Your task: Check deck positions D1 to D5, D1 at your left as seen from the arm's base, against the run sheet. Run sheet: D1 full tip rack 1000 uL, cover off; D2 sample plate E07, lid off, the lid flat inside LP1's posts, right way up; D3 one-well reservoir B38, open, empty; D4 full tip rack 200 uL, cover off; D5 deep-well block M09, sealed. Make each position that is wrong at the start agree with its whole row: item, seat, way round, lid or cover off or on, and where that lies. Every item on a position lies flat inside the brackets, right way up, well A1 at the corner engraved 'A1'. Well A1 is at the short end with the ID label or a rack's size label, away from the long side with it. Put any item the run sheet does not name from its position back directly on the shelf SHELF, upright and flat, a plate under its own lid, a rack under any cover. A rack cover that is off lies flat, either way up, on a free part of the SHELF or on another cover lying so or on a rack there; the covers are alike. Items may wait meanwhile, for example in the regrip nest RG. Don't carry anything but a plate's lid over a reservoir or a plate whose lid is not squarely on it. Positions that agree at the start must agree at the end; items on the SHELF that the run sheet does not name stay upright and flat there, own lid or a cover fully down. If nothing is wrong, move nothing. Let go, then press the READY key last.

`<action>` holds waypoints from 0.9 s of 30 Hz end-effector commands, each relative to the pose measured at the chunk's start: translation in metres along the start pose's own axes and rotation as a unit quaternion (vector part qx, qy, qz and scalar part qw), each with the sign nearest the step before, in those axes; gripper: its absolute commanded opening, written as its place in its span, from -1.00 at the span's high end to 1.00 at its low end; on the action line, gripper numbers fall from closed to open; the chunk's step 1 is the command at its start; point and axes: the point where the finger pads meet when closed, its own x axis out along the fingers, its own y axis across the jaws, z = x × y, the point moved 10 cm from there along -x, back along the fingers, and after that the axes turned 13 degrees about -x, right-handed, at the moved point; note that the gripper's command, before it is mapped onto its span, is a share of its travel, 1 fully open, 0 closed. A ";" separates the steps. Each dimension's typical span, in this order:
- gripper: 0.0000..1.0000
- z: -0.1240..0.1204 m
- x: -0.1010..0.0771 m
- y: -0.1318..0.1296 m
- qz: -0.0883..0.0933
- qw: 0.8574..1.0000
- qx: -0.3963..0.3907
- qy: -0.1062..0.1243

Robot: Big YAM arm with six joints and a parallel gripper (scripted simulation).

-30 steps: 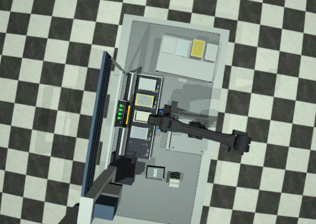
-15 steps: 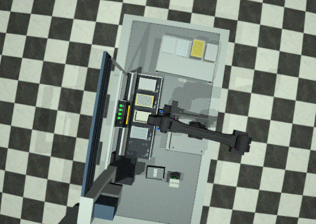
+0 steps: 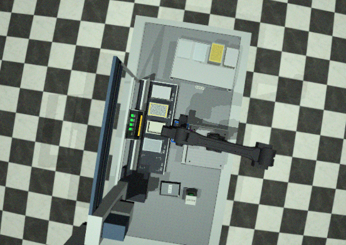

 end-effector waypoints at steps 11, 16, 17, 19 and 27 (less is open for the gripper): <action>1.00 0.001 -0.051 0.007 0.034 0.999 0.002 -0.010; 1.00 0.000 -0.055 0.007 0.032 0.999 0.000 -0.009; 1.00 0.000 -0.057 0.007 0.032 0.999 0.000 -0.009; 1.00 0.000 -0.061 0.006 0.032 0.999 0.001 -0.009; 1.00 0.001 -0.071 0.005 0.033 0.999 0.002 -0.009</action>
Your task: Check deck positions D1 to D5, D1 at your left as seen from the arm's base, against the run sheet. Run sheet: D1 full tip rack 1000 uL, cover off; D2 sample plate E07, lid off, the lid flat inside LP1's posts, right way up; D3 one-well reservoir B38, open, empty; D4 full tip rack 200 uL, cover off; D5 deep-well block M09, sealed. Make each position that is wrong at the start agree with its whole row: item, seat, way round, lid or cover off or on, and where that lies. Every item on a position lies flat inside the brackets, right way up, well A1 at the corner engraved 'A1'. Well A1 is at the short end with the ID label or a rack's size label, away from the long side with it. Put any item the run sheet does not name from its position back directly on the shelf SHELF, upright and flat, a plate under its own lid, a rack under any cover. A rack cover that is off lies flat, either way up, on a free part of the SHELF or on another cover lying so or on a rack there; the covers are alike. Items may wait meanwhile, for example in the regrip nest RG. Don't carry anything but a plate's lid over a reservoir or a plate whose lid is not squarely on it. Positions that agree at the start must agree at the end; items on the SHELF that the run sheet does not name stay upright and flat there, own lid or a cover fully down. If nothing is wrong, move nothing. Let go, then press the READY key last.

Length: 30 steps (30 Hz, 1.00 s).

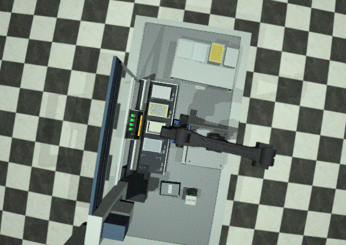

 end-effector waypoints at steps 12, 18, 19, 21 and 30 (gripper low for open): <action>1.00 -0.002 -0.009 -0.009 0.007 1.000 0.001 -0.003; 1.00 0.001 -0.019 0.000 0.019 0.999 -0.035 -0.007; 1.00 0.001 -0.019 0.000 0.019 0.999 -0.035 -0.007; 1.00 0.001 -0.019 0.001 0.018 0.999 -0.045 -0.006; 1.00 0.001 -0.020 0.000 0.019 0.991 -0.135 -0.009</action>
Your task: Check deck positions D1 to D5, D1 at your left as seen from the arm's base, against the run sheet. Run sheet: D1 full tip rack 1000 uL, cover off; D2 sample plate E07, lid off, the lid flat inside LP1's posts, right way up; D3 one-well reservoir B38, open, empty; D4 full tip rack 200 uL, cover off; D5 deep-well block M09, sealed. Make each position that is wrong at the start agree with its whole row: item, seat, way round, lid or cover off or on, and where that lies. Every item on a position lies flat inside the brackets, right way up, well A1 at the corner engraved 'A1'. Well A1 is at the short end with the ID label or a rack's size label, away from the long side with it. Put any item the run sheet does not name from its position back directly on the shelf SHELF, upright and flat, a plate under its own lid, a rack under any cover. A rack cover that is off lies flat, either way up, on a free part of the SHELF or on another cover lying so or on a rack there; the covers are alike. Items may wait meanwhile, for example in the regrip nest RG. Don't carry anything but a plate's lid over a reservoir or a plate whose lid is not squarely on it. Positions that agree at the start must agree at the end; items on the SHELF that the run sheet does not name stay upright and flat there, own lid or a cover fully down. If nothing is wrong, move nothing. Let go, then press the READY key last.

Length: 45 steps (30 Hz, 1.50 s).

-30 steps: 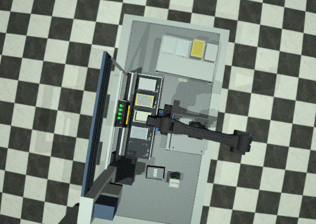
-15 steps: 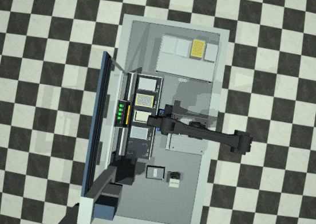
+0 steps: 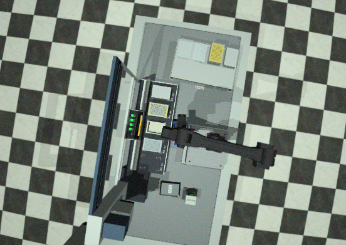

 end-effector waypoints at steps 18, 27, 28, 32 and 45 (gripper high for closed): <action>1.00 0.002 -0.017 0.004 0.016 0.979 -0.204 -0.012; 1.00 0.003 -0.017 0.004 0.015 0.962 -0.272 -0.013; 1.00 0.003 -0.017 0.005 0.015 0.959 -0.282 -0.013; 1.00 0.003 -0.017 0.005 0.015 0.950 -0.313 -0.014; 1.00 0.003 -0.017 0.005 0.014 0.918 -0.397 -0.015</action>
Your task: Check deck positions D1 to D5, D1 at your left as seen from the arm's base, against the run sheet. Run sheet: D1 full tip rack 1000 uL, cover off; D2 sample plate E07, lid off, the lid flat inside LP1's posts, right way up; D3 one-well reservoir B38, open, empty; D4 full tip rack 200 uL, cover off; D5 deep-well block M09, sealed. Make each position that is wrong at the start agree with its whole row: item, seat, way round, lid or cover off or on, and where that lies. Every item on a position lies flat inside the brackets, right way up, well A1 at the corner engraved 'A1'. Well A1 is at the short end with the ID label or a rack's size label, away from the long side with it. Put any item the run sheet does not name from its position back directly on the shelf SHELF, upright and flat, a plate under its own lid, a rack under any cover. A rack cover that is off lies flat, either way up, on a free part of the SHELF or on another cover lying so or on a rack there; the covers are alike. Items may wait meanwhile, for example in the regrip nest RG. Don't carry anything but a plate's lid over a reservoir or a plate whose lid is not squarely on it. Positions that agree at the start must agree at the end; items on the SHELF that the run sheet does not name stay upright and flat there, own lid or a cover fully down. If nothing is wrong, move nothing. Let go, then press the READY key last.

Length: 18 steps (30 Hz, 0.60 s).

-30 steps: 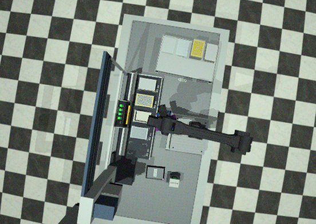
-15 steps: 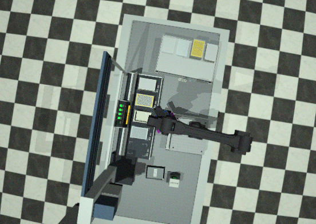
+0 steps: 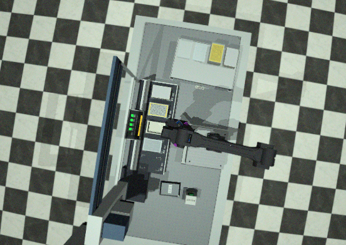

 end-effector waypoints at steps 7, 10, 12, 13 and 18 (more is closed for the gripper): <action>1.00 0.005 -0.017 0.002 0.006 0.994 -0.110 -0.019; 1.00 0.005 -0.017 0.002 0.006 0.990 -0.140 -0.020; 1.00 0.005 -0.017 0.002 0.005 0.988 -0.150 -0.020; 1.00 0.005 -0.017 0.002 0.005 0.988 -0.150 -0.020; 1.00 0.005 -0.017 0.002 0.005 0.980 -0.199 -0.020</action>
